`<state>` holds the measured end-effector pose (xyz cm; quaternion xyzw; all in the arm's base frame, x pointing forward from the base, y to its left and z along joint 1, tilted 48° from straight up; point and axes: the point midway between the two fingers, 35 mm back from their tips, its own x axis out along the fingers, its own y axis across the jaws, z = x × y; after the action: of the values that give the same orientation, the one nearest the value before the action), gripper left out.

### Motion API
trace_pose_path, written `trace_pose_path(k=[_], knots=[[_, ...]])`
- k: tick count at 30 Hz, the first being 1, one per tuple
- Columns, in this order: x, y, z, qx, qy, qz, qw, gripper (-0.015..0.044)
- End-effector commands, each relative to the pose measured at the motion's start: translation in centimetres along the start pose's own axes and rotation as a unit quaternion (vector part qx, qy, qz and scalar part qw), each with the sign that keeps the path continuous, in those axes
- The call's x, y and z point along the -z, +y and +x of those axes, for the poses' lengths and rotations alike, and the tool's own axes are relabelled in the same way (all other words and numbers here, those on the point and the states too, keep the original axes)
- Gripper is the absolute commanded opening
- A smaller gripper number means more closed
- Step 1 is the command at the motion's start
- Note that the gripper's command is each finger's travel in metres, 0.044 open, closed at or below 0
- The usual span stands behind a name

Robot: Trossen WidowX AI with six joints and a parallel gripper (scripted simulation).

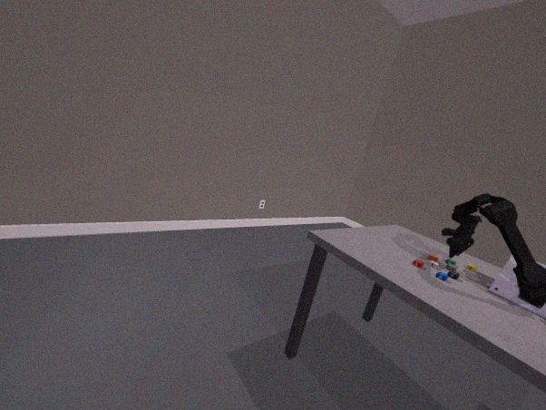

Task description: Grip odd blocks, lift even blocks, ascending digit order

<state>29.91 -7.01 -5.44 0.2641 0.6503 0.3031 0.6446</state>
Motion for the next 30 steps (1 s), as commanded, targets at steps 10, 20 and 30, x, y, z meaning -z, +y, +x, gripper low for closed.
trace_pose_path(k=[10, 20, 30], knots=[[0.1, 0.2, 2.5, -0.004, 0.003, 0.002, 1.0, 0.04], [0.2, 0.2, 3.3, -0.004, 0.003, 0.002, 1.0, 0.0348], [0.2, 0.2, 3.3, -0.004, 0.003, 0.002, 1.0, 0.012]])
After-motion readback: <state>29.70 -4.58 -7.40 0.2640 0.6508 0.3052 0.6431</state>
